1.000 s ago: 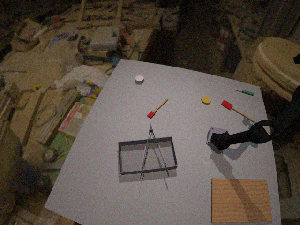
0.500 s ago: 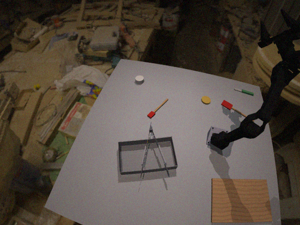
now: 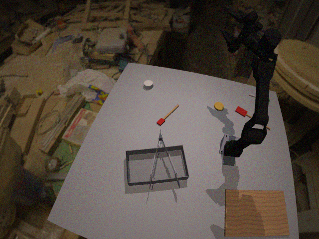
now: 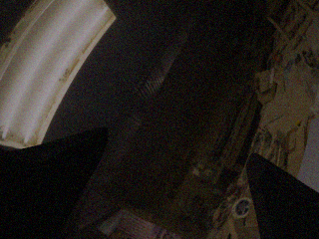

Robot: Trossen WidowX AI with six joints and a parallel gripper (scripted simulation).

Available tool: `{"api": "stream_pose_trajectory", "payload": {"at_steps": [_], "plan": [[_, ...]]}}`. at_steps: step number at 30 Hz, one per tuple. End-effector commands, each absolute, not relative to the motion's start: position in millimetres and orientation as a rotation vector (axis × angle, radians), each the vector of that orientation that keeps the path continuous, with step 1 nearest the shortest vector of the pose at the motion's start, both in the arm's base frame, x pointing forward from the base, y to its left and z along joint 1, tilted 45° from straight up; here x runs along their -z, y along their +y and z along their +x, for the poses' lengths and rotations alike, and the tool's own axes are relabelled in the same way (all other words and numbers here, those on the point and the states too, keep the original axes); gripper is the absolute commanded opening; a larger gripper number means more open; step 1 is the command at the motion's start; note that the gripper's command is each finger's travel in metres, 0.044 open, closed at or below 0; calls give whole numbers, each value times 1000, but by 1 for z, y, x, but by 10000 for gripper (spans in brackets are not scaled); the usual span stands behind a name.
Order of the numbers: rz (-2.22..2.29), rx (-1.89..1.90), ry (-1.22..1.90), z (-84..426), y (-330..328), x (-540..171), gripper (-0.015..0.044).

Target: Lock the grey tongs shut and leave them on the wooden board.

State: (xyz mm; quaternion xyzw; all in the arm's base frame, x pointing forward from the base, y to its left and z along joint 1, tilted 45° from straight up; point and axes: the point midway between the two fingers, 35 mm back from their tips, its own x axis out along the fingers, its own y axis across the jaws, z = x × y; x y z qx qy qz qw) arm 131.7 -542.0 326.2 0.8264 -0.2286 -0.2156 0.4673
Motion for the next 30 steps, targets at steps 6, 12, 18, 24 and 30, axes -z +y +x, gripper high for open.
{"api": "stream_pose_trajectory", "payload": {"at_steps": [6,12,18,24,30], "plan": [[2111,555,-167,257,-471,-285,440],[2131,561,131,323,-402,-259,440],[2121,563,455,371,-320,-234,440],[2056,557,801,397,-226,-215,440],[1932,537,1164,399,-128,-203,440]]}}
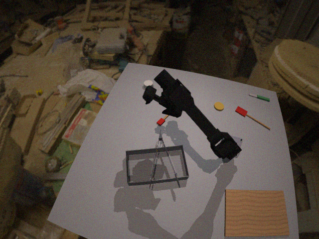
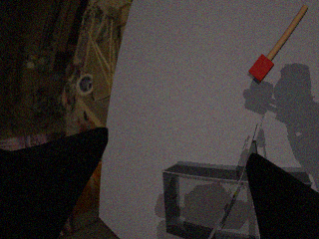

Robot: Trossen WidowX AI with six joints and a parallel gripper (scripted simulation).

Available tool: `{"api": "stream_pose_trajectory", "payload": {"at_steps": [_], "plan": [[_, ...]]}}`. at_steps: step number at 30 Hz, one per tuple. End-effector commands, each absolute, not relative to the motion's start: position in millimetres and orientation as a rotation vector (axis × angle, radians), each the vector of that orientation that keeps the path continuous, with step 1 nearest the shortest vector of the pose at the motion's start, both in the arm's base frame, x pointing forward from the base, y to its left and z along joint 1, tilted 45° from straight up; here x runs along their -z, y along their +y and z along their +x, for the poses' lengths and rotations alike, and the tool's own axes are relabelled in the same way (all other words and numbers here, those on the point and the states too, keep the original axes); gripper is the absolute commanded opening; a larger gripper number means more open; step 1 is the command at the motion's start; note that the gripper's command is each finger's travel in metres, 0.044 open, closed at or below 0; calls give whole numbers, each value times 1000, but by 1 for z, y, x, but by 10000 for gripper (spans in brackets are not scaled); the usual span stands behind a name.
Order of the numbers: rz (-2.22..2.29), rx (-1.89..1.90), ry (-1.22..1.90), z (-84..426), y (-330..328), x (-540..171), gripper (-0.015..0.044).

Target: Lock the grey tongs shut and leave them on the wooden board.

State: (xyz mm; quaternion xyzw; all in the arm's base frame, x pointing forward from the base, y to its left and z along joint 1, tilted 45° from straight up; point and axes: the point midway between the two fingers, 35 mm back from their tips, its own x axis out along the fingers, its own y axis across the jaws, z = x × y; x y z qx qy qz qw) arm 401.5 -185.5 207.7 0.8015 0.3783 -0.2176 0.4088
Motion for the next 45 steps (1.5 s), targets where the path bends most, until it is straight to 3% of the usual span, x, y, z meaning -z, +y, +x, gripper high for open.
{"api": "stream_pose_trajectory", "payload": {"at_steps": [1,8,45], "plan": [[1905,532,1226,396,-111,-201,440],[1695,498,1612,366,-14,-200,440],[1654,465,1637,367,11,-177,440]]}}
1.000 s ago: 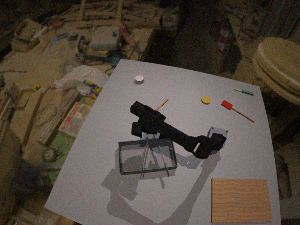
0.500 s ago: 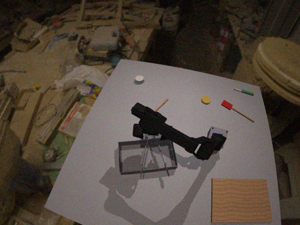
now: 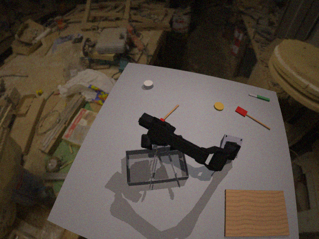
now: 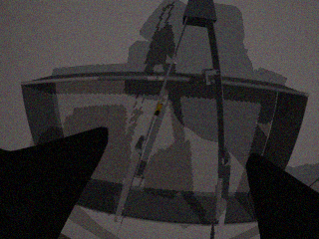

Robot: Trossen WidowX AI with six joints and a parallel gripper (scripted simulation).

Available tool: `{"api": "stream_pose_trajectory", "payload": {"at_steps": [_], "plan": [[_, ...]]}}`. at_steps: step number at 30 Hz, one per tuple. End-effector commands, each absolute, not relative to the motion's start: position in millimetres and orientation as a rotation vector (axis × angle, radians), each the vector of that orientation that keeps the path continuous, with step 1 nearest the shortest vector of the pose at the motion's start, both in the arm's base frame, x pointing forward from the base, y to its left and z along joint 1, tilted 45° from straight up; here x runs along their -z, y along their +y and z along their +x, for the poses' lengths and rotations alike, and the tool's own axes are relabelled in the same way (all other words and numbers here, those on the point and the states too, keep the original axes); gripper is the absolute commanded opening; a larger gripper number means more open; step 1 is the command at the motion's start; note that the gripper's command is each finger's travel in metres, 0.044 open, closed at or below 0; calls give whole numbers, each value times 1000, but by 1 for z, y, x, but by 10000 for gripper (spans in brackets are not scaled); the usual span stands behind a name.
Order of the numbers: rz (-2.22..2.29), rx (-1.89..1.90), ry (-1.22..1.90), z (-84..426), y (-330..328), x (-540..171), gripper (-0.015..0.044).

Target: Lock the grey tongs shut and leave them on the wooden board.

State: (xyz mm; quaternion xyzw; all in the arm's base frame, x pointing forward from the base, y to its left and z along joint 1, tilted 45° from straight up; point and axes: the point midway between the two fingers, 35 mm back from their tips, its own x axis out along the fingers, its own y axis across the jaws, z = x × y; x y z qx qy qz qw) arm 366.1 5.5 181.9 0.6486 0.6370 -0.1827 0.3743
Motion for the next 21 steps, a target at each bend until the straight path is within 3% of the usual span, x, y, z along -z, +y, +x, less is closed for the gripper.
{"api": "stream_pose_trajectory", "payload": {"at_steps": [1,21], "plan": [[1652,463,1638,367,12,-176,440],[1620,429,1653,370,35,-153,440]]}}
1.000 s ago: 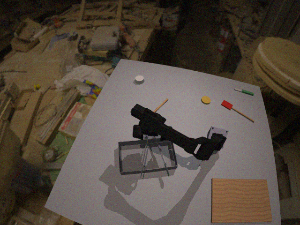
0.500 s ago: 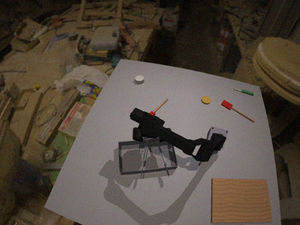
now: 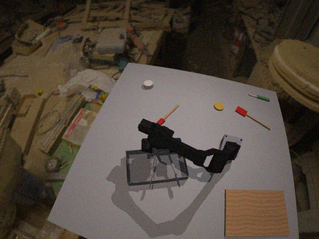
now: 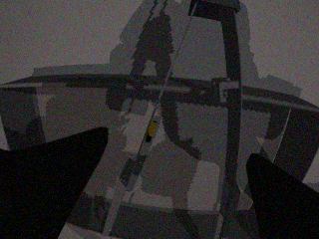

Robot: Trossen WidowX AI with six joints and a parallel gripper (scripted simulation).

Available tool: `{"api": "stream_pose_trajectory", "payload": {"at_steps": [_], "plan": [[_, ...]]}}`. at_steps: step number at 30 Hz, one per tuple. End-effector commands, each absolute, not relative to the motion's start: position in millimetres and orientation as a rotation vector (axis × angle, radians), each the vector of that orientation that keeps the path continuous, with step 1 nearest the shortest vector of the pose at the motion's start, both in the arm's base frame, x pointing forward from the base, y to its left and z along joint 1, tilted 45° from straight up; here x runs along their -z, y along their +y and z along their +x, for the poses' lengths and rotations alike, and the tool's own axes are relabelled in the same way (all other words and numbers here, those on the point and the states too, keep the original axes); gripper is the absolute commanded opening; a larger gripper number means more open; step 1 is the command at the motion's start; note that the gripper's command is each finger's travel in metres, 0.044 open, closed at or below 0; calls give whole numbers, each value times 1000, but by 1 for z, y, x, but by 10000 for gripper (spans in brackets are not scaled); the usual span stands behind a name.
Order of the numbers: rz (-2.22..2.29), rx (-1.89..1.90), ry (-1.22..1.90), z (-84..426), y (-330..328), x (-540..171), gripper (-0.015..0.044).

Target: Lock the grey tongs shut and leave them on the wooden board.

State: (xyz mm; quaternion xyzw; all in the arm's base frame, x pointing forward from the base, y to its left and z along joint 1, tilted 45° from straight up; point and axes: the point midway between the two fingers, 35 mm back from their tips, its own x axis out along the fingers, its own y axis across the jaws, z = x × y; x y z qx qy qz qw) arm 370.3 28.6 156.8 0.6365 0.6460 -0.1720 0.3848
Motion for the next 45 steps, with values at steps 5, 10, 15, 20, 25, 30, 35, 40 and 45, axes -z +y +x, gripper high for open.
{"api": "stream_pose_trajectory", "payload": {"at_steps": [5,10,15,20,25,30,35,40,45], "plan": [[1611,421,1657,370,41,-147,440],[1603,412,1661,370,46,-141,440],[1596,403,1665,370,52,-136,440],[1589,396,1669,370,57,-131,440],[1587,402,1665,370,54,-132,361],[1587,402,1665,370,54,-132,308],[1587,402,1665,370,54,-132,275],[1587,402,1665,370,54,-132,242],[1587,402,1665,370,54,-132,208]]}}
